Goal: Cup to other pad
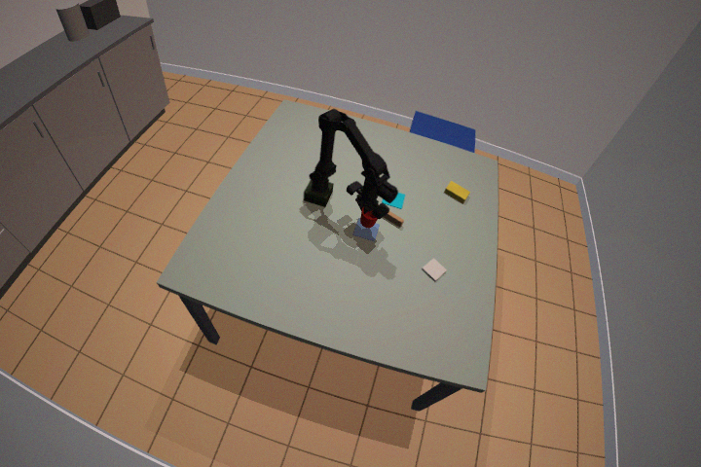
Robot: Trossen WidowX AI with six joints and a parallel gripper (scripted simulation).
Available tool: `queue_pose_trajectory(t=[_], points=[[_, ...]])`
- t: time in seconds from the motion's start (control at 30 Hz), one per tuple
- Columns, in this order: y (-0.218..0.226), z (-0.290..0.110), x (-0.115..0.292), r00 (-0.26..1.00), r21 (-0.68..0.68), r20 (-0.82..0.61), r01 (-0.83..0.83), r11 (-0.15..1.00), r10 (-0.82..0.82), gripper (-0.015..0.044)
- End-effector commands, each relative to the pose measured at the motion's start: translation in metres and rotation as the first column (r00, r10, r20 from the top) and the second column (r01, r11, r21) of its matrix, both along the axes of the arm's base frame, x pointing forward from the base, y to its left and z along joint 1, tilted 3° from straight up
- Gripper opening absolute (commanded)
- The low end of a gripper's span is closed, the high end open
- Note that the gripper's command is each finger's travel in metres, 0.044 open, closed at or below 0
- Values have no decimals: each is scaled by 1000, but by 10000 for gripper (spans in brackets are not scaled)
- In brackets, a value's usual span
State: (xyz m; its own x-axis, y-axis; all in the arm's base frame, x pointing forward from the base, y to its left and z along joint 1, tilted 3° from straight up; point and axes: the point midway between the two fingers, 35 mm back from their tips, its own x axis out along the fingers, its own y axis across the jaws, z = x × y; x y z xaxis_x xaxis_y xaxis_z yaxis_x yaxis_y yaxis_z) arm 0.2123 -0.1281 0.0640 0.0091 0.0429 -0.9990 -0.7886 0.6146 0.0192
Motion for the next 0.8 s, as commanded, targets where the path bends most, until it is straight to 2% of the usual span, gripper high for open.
queue_pose_trajectory(t=[0.0,0.77], points=[[0,12,0,1000,-2,12,-4,1000,4,0],[-1,10,-1,1000,-3,5,1,1000,-1,0]])
